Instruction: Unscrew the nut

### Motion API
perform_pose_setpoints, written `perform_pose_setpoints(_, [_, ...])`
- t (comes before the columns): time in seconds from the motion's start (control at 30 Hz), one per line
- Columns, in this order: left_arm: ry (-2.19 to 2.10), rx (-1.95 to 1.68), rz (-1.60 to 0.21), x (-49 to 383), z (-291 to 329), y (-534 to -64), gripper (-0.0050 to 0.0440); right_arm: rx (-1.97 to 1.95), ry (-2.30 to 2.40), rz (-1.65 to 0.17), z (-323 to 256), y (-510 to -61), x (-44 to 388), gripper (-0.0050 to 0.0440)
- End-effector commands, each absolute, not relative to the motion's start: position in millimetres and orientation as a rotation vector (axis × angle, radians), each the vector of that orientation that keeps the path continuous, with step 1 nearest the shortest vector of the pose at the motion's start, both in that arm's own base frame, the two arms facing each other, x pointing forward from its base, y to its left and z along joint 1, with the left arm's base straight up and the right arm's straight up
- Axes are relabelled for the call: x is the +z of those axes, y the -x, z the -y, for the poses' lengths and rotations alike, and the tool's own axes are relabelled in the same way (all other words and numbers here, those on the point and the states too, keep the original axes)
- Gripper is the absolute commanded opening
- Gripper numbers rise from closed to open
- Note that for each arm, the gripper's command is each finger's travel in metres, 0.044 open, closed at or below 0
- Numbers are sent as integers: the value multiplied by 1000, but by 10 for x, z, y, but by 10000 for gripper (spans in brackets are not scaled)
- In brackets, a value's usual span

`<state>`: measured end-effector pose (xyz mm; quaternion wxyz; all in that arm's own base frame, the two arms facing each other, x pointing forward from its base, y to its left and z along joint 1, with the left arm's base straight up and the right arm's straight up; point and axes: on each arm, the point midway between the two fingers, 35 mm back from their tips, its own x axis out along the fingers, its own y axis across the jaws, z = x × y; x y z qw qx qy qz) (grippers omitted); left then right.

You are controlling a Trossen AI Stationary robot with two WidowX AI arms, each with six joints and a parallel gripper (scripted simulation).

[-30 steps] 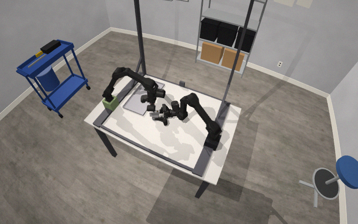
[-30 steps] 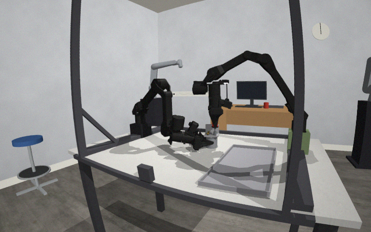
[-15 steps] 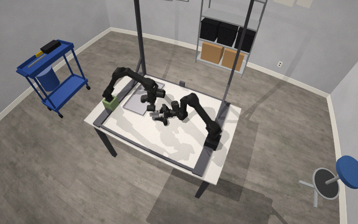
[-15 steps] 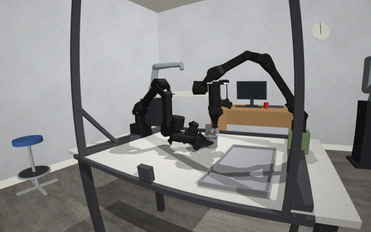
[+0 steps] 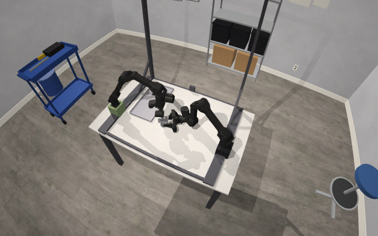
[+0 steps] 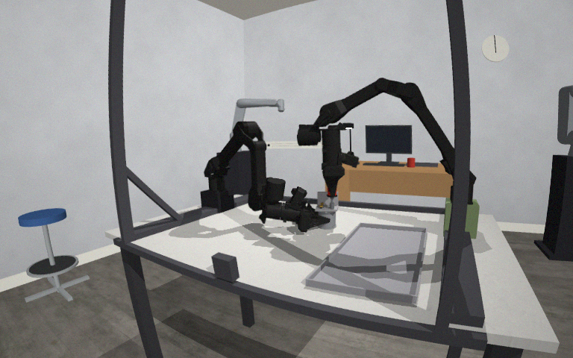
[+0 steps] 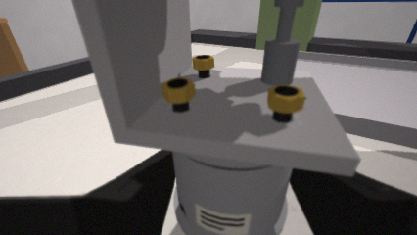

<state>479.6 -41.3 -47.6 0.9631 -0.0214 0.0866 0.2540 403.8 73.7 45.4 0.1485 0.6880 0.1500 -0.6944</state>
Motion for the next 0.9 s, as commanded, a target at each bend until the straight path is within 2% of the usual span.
perform_pose_setpoints(0.0, [63, 514, -142, -327, 420, -4871, 245, -1931, -2044, -421, -743, -4117, 692, 250])
perform_pose_setpoints(0.37, [63, 514, -142, -327, 420, -4871, 245, -1953, -2022, -425, -739, -4092, 620, 250])
perform_pose_setpoints(0.4, [63, 514, -142, -327, 420, -4871, 245, -1953, -2022, -425, -739, -4092, 620, 130])
perform_pose_setpoints(0.87, [63, 514, -142, -327, 420, -4871, 245, -1953, -2022, -425, -739, -4092, 620, 130])
